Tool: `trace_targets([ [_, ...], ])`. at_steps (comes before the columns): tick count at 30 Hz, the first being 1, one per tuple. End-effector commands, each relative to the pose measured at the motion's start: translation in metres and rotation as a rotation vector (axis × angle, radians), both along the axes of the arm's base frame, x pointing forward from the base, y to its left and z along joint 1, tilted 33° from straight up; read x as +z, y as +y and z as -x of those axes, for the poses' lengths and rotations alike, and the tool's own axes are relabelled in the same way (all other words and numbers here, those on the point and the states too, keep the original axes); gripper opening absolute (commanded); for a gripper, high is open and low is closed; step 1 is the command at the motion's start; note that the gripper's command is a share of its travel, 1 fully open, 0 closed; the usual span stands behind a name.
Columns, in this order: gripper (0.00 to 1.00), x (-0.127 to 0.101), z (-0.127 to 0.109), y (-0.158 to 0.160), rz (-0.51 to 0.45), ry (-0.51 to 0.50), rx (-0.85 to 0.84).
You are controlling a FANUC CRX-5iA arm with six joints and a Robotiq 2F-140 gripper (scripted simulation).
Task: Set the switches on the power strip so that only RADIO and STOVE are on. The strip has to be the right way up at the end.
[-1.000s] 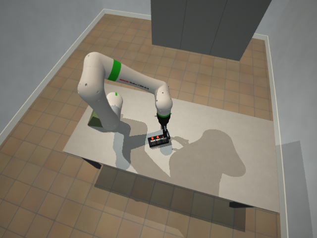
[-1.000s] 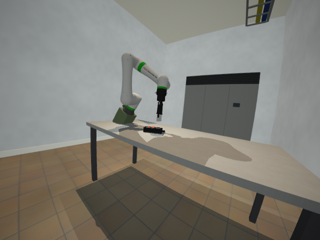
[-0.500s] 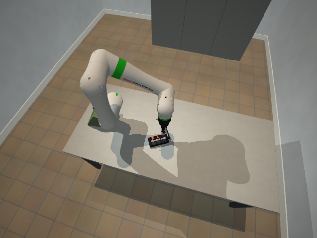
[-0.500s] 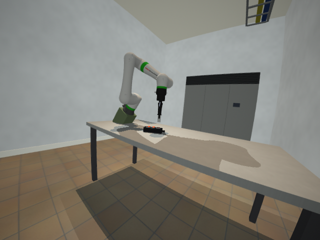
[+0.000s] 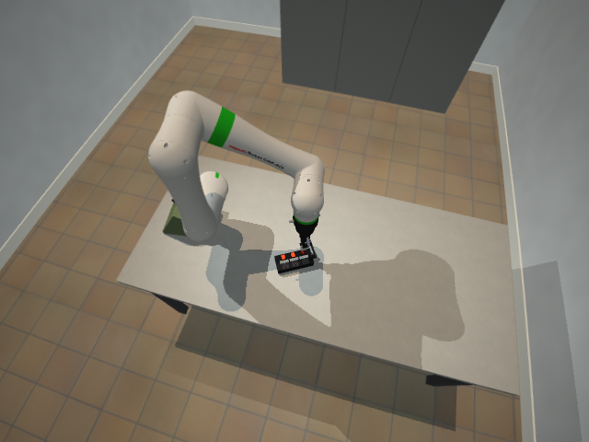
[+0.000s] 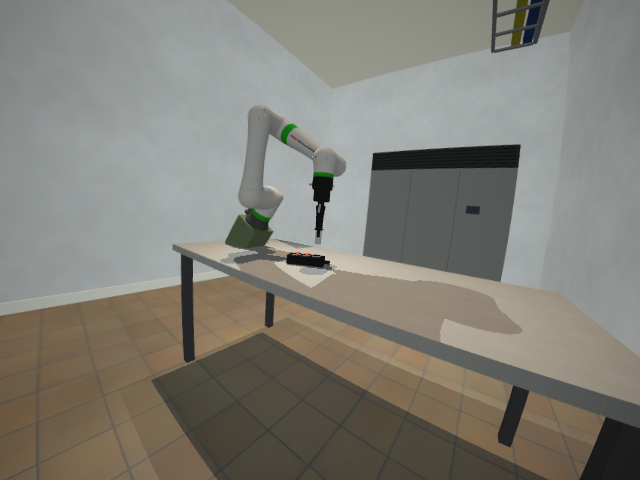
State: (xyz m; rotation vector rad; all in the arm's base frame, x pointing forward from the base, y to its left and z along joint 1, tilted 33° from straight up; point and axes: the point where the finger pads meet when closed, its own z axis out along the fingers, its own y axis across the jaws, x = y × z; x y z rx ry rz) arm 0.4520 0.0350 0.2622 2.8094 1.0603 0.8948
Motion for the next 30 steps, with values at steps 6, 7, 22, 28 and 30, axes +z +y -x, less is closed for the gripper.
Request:
trace_targets([
  [6, 0.00, -0.001, -0.001, 0.000, 0.000, 0.000, 0.000],
  [7, 0.00, -0.001, -0.001, 0.000, 0.000, 0.000, 0.000],
  [22, 0.00, -0.012, -0.008, 0.002, 0.000, 0.000, 0.000],
  [28, 0.00, -0.016, -0.010, 0.003, 0.000, 0.000, 0.000],
  [30, 0.00, -0.018, -0.012, 0.003, 0.000, 0.000, 0.000],
])
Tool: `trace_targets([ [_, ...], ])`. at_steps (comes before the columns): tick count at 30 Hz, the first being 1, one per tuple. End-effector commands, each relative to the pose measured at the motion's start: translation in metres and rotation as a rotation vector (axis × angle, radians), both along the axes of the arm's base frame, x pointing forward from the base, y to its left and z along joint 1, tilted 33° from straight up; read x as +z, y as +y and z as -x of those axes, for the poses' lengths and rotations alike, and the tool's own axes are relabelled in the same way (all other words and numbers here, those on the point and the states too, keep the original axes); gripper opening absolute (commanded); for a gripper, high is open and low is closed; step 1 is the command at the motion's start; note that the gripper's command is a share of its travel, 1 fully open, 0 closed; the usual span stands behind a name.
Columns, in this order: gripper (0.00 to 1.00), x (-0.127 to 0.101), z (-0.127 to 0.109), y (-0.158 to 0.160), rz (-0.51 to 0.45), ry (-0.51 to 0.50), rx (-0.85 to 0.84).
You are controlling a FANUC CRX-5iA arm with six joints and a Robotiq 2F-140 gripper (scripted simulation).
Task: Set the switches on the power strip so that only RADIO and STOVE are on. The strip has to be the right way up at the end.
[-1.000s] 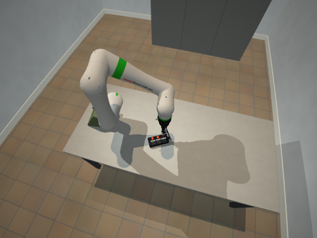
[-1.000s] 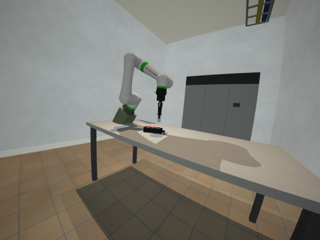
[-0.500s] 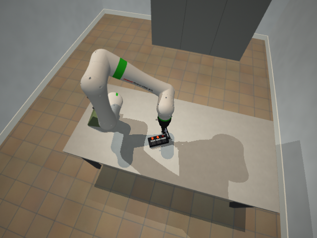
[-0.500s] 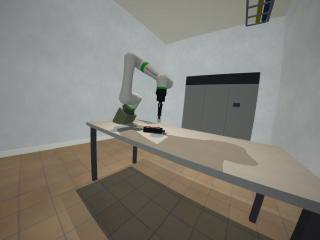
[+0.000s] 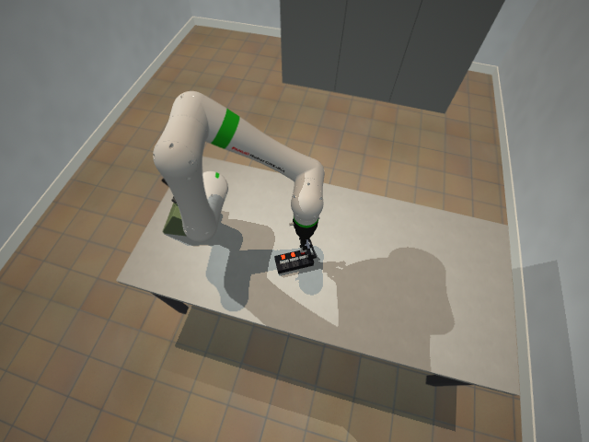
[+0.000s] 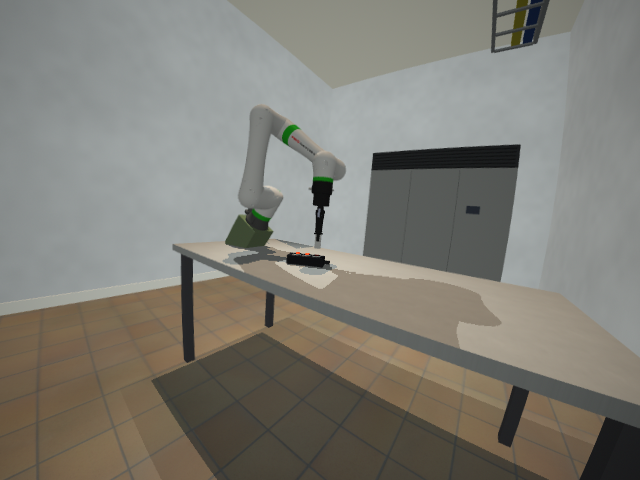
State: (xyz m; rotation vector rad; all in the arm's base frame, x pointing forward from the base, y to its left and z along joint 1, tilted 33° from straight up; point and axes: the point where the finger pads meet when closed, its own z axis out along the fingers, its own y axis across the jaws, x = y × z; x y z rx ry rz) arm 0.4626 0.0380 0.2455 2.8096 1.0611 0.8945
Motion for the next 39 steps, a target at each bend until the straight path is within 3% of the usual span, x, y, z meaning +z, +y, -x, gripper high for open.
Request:
trace_targets([
  [1, 0.00, -0.003, -0.002, 0.001, 0.000, 0.000, 0.000],
  [39, 0.00, -0.020, -0.013, 0.004, 0.000, 0.000, 0.000],
])
